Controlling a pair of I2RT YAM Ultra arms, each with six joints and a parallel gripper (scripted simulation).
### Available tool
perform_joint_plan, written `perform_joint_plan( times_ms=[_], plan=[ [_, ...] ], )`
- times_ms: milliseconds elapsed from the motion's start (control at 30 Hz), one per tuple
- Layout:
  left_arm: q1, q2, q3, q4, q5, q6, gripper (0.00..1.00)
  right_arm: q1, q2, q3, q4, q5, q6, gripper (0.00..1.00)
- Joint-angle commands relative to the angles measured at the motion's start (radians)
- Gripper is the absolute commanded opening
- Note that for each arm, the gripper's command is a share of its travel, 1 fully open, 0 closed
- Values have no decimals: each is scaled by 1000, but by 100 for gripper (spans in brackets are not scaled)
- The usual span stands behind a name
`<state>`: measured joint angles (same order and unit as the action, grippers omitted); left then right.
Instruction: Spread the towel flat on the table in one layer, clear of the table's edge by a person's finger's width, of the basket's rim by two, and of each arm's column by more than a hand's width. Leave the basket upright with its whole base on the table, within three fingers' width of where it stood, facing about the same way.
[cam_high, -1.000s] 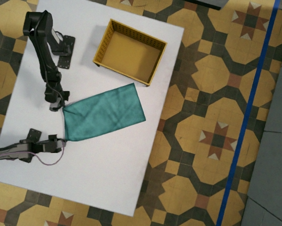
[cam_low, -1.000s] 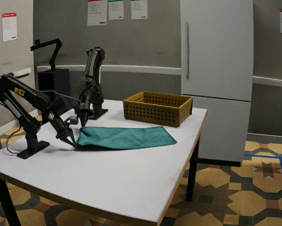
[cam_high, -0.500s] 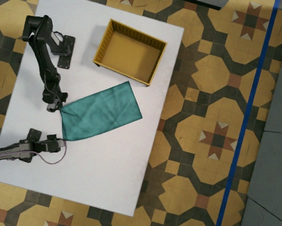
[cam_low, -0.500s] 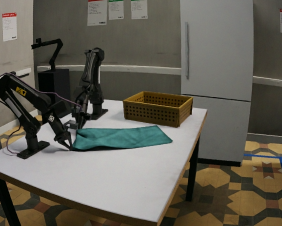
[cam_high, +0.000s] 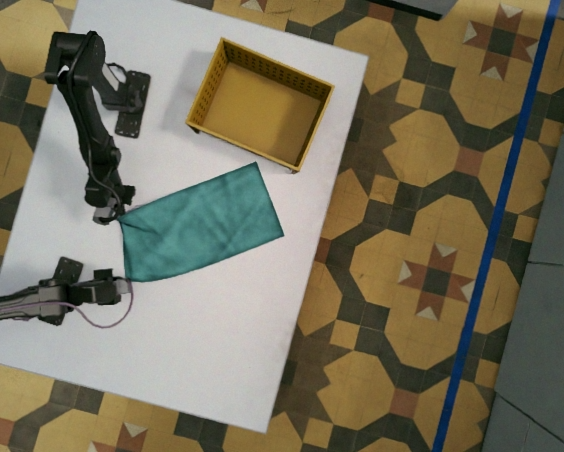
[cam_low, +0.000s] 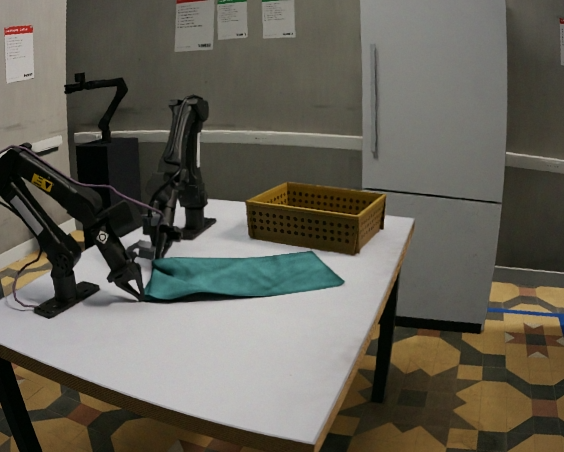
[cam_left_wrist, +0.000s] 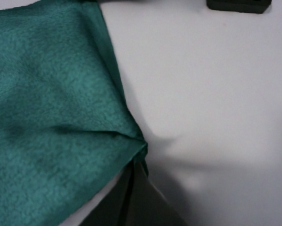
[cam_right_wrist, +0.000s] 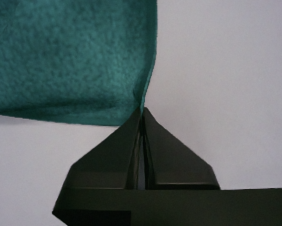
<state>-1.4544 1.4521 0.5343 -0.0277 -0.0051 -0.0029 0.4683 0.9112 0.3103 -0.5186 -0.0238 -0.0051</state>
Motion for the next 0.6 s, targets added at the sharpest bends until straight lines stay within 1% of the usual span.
perform_joint_plan(
  times_ms=[0, 67, 100, 233, 367, 433, 467, 533, 567],
  plan=[
    [13, 19, 36, -28, 14, 11, 0, 34, -40, 35, -28, 36, 27, 0],
    [3, 2, 16, -16, 6, 4, 0, 36, -41, 35, -30, 38, 29, 0],
    [11, -35, 47, -56, 14, 11, 0, 37, -48, 54, -56, 39, 30, 0],
    [11, -35, 49, -59, 14, 11, 0, 26, -52, 56, -63, 41, 31, 0],
    [11, -60, 69, -103, 14, 10, 0, 28, -65, 85, -105, 41, 29, 0],
    [11, -61, 70, -105, 14, 10, 0, 27, -67, 86, -109, 41, 28, 0],
    [-10, -16, 78, -105, 4, -3, 0, 5, -78, 83, -117, 36, 4, 0],
    [-2, -33, 59, -94, 3, 0, 0, 4, -79, 84, -119, 36, 3, 0],
    [-24, 8, 98, -100, -12, -17, 0, -36, -105, 75, -135, 5, -33, 0]
  ],
)
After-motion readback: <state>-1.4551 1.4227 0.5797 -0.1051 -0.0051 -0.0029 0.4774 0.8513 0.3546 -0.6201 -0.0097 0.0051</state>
